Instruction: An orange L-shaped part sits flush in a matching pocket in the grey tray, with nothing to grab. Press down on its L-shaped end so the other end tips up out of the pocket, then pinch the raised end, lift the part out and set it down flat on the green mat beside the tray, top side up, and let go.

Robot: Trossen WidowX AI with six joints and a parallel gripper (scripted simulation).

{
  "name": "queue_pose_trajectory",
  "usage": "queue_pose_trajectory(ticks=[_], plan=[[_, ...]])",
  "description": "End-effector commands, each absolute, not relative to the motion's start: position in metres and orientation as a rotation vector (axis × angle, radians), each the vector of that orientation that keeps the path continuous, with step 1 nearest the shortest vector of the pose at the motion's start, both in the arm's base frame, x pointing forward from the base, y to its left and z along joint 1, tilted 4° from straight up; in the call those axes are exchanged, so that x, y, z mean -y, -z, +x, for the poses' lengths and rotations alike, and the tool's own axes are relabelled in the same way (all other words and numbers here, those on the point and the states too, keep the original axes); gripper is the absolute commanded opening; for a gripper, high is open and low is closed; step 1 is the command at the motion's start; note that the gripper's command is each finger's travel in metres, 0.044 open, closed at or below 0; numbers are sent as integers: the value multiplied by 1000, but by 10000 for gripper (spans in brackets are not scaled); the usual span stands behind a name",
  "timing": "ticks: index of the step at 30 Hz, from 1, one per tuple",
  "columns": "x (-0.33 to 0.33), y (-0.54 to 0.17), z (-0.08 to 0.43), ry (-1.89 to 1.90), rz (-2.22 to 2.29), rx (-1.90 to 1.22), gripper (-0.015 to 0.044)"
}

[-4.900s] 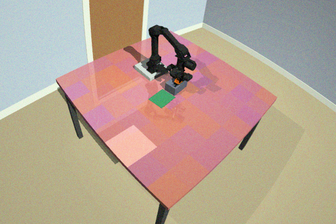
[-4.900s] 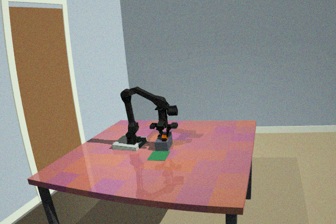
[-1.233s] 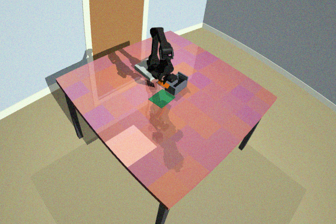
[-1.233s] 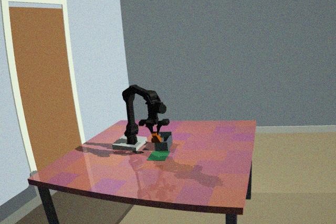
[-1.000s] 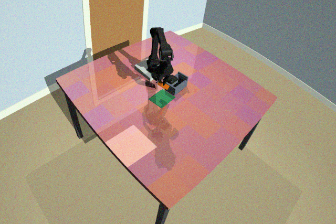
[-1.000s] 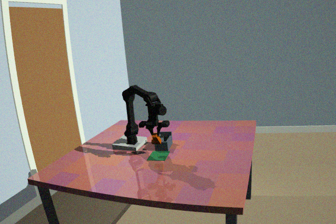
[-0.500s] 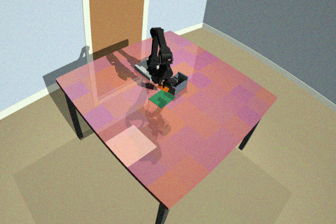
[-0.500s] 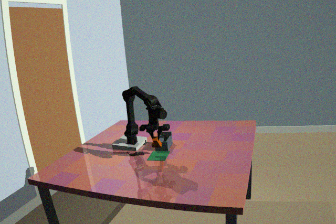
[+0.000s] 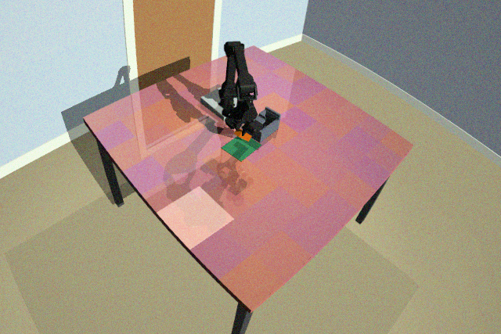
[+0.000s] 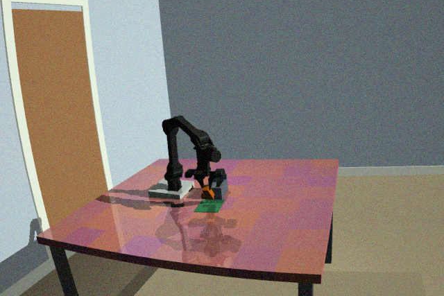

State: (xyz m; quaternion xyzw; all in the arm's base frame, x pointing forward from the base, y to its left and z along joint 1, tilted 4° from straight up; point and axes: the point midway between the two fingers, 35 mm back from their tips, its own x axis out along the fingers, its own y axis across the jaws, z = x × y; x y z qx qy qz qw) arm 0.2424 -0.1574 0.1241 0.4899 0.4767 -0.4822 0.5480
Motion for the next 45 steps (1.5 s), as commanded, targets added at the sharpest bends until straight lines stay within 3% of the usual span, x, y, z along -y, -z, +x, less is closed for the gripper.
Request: queue_pose_trajectory(ticks=[1, 24, 34, 39, 45], plan=[[157, -117, 242, 1137, 1160, -1137, 0], [158, -102, 243, 1144, 1161, -1135, 0], [158, -104, 243, 1144, 1161, -1135, 263], [158, -141, 243, 1141, 1160, -1135, 394], [153, -189, 236, 1137, 1160, -1137, 400]])
